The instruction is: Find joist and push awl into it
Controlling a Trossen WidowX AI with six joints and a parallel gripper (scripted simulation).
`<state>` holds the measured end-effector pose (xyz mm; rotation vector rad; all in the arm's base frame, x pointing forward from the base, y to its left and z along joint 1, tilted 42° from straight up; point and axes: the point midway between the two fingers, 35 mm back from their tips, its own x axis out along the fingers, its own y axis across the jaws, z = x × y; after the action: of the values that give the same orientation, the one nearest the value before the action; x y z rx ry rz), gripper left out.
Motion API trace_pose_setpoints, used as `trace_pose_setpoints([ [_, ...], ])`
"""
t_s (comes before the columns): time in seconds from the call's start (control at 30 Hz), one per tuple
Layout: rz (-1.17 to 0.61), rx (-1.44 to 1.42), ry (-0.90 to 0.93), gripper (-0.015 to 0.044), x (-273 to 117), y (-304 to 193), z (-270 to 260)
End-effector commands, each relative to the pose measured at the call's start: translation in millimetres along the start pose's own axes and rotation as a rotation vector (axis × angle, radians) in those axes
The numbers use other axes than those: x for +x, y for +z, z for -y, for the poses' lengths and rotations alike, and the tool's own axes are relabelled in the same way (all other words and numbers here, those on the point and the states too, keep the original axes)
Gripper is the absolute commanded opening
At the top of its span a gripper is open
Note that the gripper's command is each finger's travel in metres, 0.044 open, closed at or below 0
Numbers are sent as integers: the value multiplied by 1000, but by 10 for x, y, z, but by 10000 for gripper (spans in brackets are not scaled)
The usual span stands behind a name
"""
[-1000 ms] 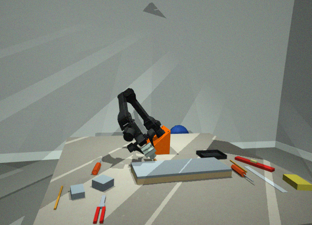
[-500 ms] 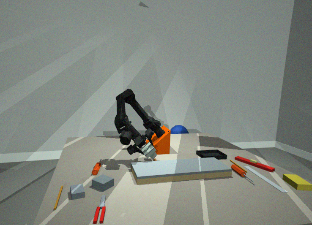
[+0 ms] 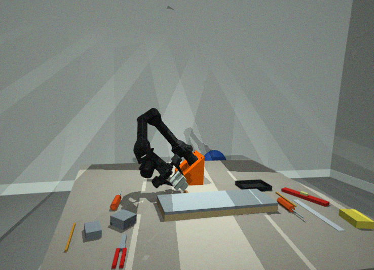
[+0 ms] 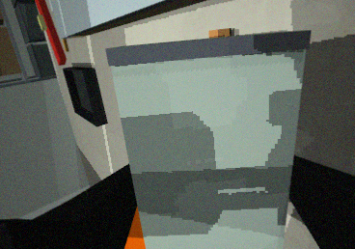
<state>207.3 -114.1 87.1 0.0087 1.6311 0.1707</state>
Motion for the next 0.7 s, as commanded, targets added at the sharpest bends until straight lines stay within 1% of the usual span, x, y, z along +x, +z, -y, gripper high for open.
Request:
trace_pose_setpoints([
  [0.0,5,-6,21,0,13,15,13],
  [0.57,12,8,0,0,167,37,247],
  [0.67,13,11,-1,79,148,36,230],
])
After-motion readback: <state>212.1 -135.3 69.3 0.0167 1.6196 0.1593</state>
